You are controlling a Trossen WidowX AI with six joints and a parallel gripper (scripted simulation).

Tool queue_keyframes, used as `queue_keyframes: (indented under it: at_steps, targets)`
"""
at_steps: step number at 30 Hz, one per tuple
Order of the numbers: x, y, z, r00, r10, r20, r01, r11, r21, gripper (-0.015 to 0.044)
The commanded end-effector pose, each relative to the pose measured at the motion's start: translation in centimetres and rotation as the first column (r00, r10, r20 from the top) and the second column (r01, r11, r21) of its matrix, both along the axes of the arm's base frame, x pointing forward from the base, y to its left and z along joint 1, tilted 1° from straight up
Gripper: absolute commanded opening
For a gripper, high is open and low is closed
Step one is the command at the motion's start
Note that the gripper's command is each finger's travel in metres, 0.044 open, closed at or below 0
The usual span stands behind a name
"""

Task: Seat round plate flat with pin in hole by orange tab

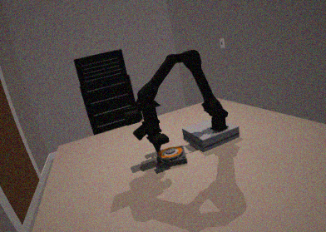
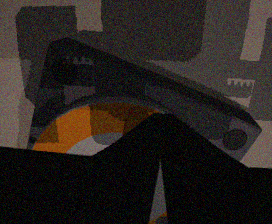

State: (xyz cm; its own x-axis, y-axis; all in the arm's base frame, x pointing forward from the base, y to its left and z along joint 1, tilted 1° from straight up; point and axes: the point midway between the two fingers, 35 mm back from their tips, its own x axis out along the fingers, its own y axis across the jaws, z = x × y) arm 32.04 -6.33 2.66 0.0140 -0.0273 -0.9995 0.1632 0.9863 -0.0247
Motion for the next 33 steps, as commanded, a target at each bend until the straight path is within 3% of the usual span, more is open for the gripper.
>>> queue_keyframes:
  at_steps: [1, 33]
  targets:
    - [0.2, 0.6, -0.2, 1.000, 0.001, -0.004, -0.001, 1.000, 0.008, 0.0000]
    - [0.7, 3.6, -0.1, 1.000, 0.001, -0.004, -0.001, 1.000, 0.010, 0.0000]
